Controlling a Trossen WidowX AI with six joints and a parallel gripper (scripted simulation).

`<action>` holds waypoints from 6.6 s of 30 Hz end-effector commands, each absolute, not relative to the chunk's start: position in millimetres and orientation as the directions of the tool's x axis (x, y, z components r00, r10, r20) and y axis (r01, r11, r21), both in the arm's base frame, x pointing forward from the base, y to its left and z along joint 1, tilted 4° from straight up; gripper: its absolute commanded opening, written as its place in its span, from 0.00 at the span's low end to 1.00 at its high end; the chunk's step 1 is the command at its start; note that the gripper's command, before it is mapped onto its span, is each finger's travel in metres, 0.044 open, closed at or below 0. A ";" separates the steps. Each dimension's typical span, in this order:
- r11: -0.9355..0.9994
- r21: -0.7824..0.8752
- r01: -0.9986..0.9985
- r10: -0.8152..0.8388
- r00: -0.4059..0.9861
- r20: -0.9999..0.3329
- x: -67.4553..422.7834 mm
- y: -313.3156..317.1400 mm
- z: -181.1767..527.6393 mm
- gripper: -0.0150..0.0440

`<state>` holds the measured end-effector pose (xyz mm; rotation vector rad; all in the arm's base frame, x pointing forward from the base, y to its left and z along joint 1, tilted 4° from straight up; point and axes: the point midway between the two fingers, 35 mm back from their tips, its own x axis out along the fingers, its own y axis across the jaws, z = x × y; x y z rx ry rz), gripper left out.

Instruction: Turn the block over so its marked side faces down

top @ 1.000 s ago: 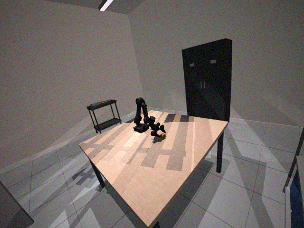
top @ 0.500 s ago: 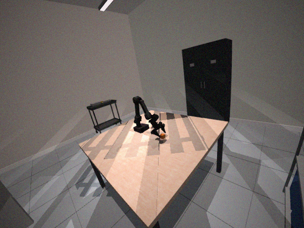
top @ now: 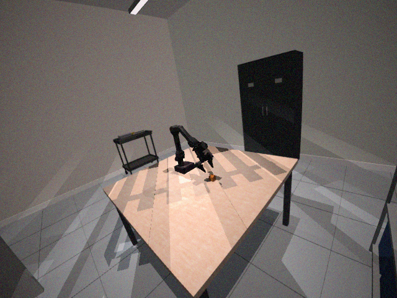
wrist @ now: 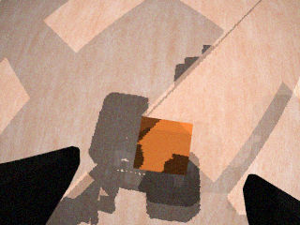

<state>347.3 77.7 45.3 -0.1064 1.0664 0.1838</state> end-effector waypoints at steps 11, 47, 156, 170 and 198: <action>0.980 0.007 -0.200 0.039 0.156 -0.987 376.1 84.1 60.6 1.00; 0.980 0.009 -0.199 0.000 -0.042 -0.999 382.1 86.5 6.3 1.00; 0.980 0.007 -0.200 0.134 0.629 -0.765 387.8 88.1 -20.7 0.25; 0.980 0.008 -0.200 0.163 0.774 -0.612 380.4 86.6 -27.3 0.25; 0.980 0.009 -0.199 0.175 0.836 -0.520 373.1 84.9 -21.0 0.39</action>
